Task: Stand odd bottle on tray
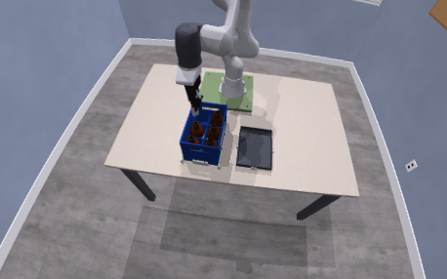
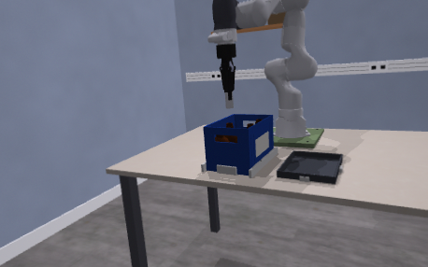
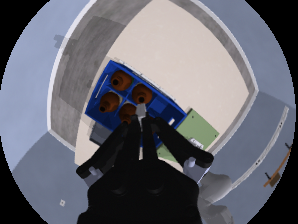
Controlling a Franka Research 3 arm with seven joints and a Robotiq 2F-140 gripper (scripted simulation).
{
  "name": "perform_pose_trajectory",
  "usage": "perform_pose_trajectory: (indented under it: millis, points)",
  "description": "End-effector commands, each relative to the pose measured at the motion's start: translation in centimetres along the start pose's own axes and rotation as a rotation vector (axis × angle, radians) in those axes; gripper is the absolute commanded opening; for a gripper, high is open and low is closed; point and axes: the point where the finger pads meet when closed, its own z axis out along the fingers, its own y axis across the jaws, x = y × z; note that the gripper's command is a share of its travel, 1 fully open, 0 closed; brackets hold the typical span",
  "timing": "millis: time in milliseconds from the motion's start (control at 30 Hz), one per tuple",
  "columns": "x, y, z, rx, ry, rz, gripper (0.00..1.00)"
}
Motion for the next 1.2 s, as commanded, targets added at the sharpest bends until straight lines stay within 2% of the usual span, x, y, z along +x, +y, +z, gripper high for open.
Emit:
perform_pose_trajectory:
  millis: [0,833,867,1167]
  points:
    - [0.1,-0.04,-0.07,0.001,0.006,0.007,0.1]
    - [0.5,-0.18,-0.07,0.001,0.006,0.007,0.1]
    - [0.5,-0.18,-0.07,0.001,0.006,0.007,0.44]
    - [0.5,-0.18,-0.07,0.001,0.006,0.007,0.44]
